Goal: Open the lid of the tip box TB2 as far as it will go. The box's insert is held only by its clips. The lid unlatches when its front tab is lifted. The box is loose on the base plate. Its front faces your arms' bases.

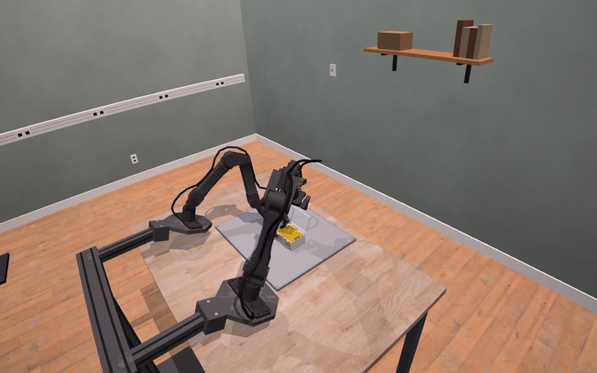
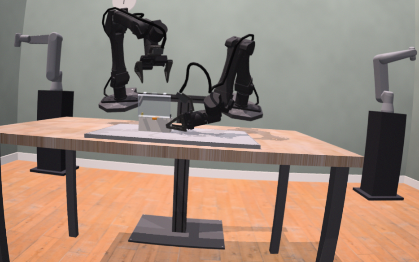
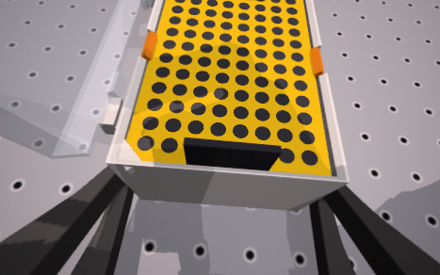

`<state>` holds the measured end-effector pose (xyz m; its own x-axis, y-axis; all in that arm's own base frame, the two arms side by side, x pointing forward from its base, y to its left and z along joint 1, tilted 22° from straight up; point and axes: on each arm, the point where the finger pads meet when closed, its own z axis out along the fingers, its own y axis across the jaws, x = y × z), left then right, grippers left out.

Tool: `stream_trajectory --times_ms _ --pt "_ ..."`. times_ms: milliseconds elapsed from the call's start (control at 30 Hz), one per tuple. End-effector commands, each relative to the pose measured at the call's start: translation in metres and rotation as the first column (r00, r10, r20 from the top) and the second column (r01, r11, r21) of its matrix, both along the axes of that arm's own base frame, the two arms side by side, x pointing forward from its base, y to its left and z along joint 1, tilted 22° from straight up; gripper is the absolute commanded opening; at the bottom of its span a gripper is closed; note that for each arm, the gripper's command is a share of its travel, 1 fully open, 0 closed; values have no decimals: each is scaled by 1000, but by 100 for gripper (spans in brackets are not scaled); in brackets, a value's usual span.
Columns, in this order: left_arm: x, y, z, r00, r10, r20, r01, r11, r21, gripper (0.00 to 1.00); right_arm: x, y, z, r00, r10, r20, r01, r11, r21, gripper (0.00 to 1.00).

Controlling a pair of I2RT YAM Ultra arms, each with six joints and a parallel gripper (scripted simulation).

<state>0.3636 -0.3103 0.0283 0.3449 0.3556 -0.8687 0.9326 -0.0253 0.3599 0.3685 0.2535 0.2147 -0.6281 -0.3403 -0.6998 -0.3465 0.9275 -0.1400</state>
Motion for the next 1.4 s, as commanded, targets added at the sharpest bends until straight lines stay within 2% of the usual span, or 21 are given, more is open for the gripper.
stream_trajectory --times_ms 0,300,900,933,967,1367 --pt "-1 -5 10 1000 -22 22 23 1000 -19 84 6 10 26 975 152 163 -159 987 30 100" --pt "-1 -5 10 1000 -22 22 23 1000 -19 84 -2 -2 17 970 173 171 -175 985 -1 100" --pt "-1 -5 10 1000 -22 22 23 1000 -19 84 -2 1 18 970 177 170 -179 984 1 100" --pt "-1 -5 10 1000 -22 22 23 1000 -19 95 -2 1 18 970 177 170 -179 984 1 100" --pt "-1 -5 10 1000 -22 22 23 1000 -19 100 -2 1 18 970 177 170 -179 984 1 100" --pt "-6 20 18 1000 -20 2 20 1000 -16 100 -2 1 18 970 177 170 -179 984 1 100"
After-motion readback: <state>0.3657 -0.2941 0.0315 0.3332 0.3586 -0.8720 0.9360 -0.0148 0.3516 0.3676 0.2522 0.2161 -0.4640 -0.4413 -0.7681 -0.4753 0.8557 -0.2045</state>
